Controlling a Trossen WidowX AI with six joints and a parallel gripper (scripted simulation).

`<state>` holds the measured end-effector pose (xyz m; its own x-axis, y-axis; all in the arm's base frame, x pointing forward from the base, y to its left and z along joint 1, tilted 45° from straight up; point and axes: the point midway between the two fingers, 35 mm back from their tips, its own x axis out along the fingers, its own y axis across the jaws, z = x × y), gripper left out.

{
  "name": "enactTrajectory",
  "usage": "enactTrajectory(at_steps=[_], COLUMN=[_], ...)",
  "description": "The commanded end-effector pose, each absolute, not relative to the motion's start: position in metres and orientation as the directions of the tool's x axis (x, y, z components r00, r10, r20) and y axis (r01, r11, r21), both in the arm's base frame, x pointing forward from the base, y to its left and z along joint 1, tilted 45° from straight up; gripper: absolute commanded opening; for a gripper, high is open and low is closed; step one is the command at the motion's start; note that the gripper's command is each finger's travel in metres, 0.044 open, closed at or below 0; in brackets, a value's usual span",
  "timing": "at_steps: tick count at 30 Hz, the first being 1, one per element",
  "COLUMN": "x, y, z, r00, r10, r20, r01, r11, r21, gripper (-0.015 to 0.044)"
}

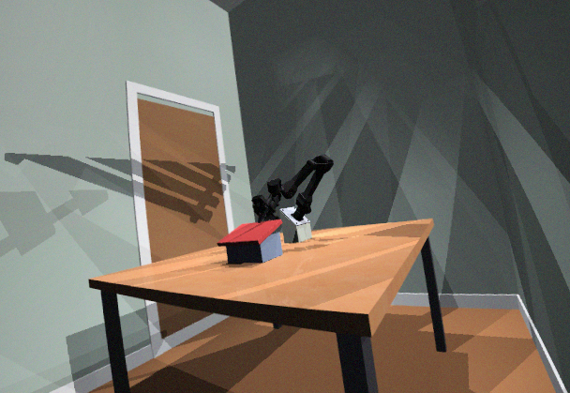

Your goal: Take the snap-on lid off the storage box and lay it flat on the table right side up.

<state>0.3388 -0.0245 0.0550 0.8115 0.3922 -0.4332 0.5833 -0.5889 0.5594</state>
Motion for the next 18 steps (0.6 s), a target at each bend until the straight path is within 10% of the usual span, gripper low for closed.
enactTrajectory(at_steps=[1,18], x=[0.342,0.352], y=[-0.03,-0.047], z=[0.062,0.079], r00=[0.817,0.817], r10=[0.388,0.387], r20=[-0.426,-0.426], r01=[0.575,0.575], r11=[-0.587,-0.586], r21=[0.569,0.57], gripper=[0.0,0.0])
